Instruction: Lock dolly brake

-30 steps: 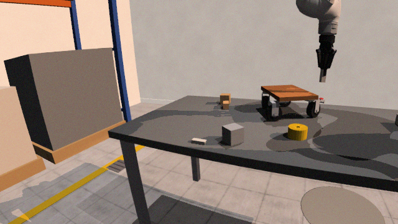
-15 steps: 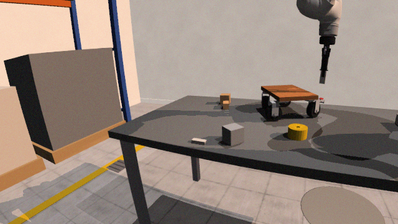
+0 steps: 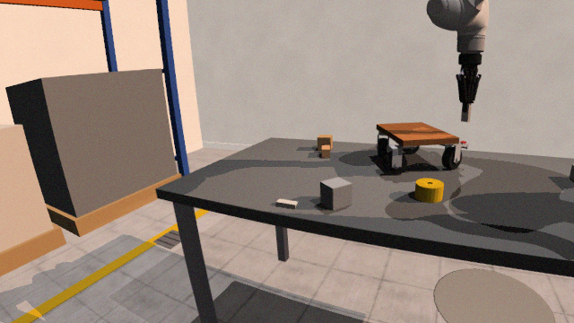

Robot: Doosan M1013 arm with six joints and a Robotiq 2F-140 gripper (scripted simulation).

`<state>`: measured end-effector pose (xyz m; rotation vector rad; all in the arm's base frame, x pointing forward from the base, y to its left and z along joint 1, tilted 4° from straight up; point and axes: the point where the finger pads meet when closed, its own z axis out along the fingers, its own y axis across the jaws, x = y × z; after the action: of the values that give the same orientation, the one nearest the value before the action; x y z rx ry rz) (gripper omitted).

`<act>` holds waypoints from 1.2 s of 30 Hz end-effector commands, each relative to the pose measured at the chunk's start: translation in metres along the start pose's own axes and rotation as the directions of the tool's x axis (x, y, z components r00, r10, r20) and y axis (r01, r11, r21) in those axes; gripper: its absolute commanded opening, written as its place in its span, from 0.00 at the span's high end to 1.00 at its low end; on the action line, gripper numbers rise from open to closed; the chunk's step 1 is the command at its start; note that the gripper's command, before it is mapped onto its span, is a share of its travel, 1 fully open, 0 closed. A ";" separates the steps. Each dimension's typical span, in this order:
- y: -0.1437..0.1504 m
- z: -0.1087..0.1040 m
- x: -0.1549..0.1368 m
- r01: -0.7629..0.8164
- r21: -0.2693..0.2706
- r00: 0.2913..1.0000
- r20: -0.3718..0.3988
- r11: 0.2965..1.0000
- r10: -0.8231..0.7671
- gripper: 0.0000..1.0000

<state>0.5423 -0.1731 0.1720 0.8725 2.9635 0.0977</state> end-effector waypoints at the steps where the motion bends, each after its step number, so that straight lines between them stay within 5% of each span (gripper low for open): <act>1: 0.000 -0.001 -0.001 -0.010 0.008 1.000 -0.003 1.000 0.010 1.00; 36: 0.000 0.006 -0.001 -0.011 0.008 1.000 -0.003 1.000 0.011 1.00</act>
<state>0.5427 -0.1729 0.1701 0.8868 2.9653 0.0915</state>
